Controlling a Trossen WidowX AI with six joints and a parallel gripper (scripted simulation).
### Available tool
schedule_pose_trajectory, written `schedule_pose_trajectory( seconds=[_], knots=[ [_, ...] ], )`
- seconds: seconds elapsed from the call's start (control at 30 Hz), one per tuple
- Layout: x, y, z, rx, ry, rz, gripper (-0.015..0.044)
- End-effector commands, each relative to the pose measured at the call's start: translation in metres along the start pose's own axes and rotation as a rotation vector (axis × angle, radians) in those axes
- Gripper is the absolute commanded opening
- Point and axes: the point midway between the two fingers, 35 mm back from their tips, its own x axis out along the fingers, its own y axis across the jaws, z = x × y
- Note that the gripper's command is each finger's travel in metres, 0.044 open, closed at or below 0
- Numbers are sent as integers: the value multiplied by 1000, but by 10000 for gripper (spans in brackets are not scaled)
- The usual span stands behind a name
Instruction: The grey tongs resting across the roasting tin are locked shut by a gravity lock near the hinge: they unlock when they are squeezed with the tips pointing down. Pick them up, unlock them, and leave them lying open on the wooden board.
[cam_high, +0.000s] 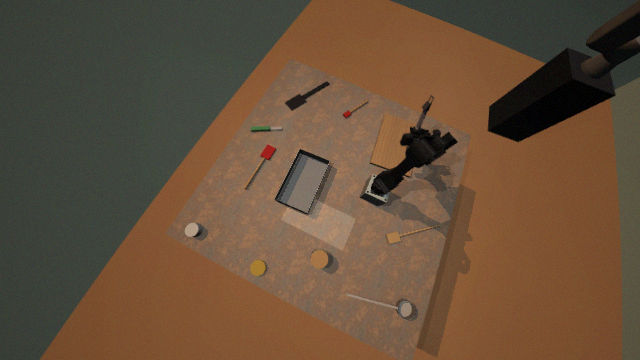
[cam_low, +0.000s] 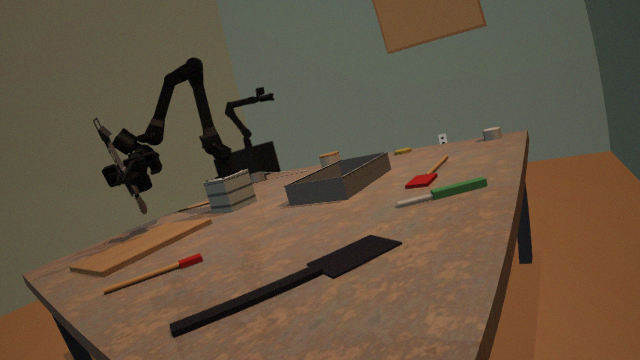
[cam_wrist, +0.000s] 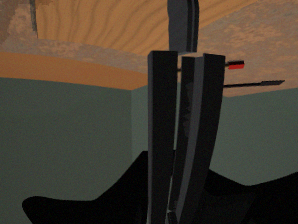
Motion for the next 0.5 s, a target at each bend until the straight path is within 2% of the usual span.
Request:
schedule_pose_trajectory(
  seconds=[0.0, 0.47],
  knots=[
    [0, -1, -1, 3, 7, -5, -150],
    [26, 18, 4, 92, -212, 19, -150]
  ],
)
